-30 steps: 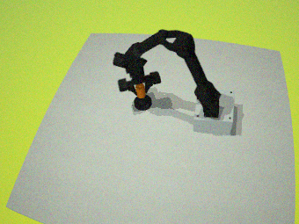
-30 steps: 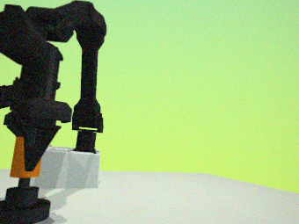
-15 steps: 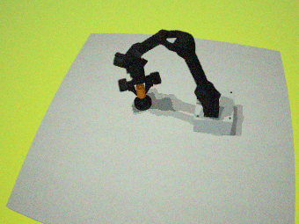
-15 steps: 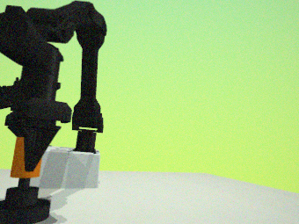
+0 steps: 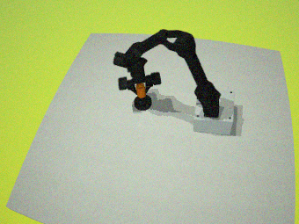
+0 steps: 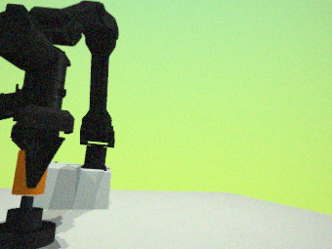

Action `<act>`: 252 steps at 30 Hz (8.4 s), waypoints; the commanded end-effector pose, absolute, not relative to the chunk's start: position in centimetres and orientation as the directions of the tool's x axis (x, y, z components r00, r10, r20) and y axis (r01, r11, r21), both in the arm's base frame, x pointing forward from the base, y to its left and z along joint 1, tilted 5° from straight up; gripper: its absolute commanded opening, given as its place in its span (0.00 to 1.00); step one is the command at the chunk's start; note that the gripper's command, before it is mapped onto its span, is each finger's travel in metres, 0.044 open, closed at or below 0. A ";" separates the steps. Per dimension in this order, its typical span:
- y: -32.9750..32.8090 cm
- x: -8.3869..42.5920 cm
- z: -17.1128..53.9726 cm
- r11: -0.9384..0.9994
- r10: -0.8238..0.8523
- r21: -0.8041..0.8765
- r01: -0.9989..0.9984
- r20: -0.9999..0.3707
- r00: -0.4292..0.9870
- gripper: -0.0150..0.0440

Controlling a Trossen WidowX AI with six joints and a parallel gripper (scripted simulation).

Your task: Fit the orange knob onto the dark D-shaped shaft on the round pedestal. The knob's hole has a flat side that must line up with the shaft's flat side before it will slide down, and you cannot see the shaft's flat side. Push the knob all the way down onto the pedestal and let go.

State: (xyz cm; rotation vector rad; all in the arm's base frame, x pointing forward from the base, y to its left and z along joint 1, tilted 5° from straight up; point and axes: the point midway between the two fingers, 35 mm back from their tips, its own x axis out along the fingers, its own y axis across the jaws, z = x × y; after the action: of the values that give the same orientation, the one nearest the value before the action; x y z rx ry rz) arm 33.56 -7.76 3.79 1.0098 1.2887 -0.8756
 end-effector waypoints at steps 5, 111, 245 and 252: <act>-7.8 33.8 3.6 0.213 0.031 0.101 0.972 -0.995 0.097 0.25; -7.7 33.5 3.6 -0.202 0.031 0.088 0.975 -0.995 0.097 0.25; -7.8 33.8 3.6 -0.863 0.032 0.022 0.505 -0.995 0.097 0.25; -7.7 33.7 3.5 -0.863 0.032 0.022 0.505 -0.995 0.096 0.25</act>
State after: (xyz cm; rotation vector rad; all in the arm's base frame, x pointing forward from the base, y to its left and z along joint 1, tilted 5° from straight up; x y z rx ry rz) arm 33.73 -7.76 3.55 2.0163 0.5363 -1.8159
